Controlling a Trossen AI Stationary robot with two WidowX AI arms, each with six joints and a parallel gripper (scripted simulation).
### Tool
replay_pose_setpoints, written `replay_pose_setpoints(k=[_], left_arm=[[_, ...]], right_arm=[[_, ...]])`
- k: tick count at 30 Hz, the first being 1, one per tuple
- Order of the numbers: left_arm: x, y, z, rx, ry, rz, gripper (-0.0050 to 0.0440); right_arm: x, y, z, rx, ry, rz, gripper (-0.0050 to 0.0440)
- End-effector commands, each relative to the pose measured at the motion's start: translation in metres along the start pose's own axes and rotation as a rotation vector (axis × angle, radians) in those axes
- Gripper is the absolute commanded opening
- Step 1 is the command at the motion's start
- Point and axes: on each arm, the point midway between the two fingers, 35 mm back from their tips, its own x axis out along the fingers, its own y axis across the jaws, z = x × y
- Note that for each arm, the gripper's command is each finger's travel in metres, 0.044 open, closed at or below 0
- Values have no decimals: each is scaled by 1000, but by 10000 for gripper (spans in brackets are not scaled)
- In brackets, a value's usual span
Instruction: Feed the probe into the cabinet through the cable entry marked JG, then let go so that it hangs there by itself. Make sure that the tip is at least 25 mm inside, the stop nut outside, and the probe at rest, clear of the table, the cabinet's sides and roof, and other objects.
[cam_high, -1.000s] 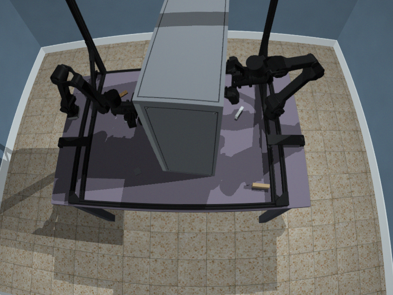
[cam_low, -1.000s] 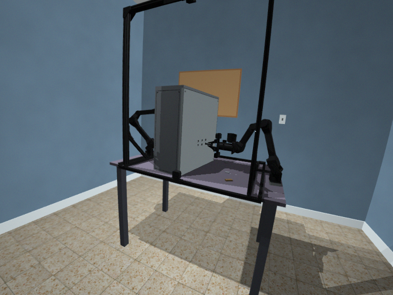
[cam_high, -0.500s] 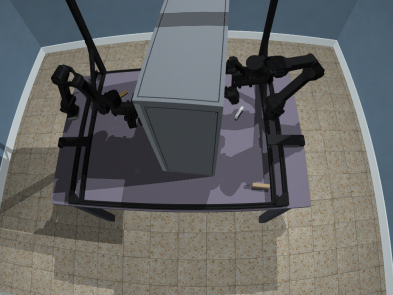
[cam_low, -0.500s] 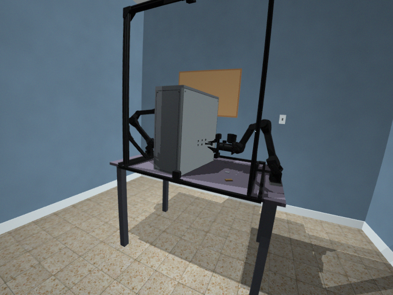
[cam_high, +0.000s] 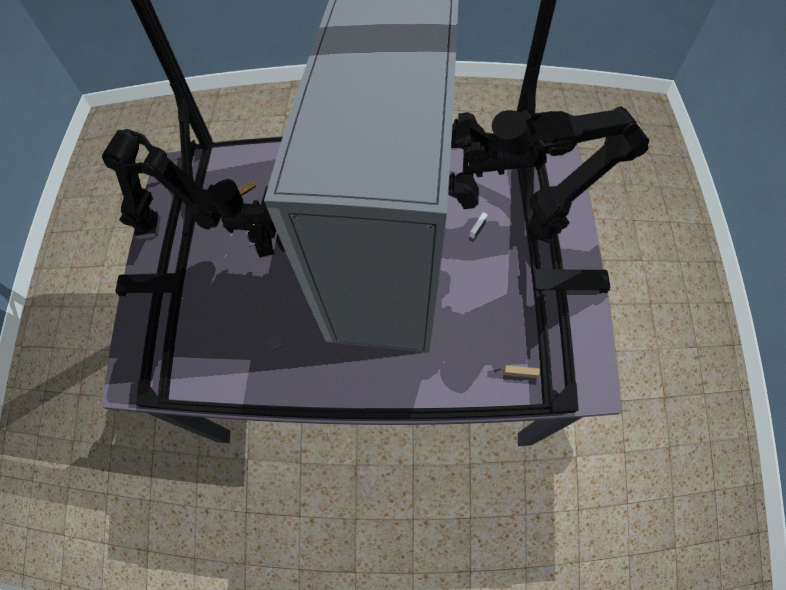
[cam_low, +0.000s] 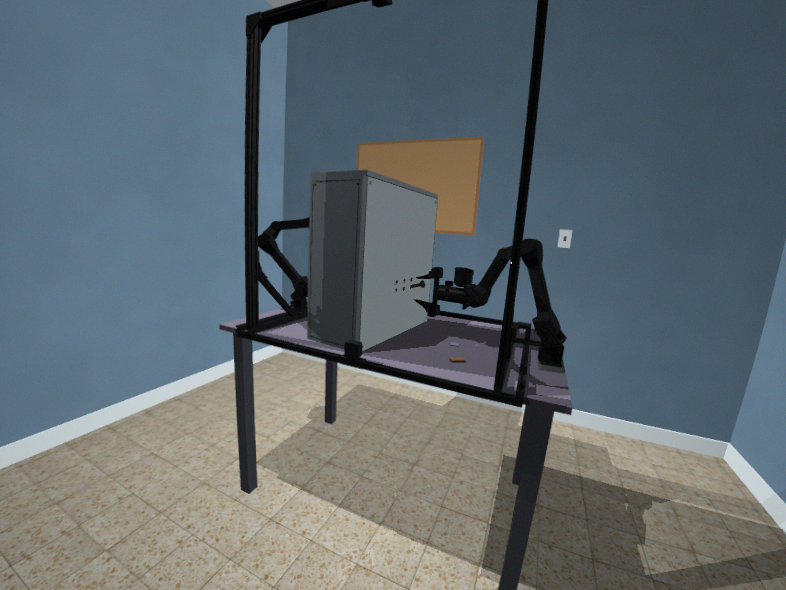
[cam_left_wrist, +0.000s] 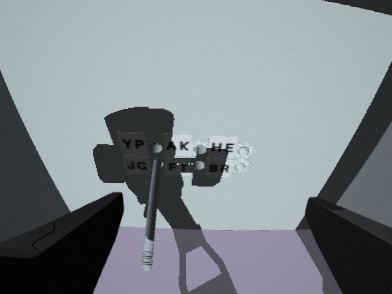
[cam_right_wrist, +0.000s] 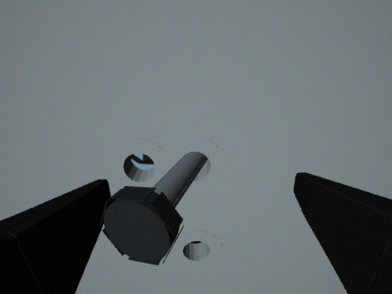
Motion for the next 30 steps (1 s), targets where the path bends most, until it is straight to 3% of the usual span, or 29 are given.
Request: replay_pose_setpoints(k=[1,21,30], left_arm=[[0,1,0,3,0,5,440],[0,1,0,3,0,5,440],[0,1,0,3,0,5,440]], right_arm=[[0,1,0,0,0,2,440],[-7,2,1,-1,0,1,440],[-67,3,2,-1,-1,-6,440]])
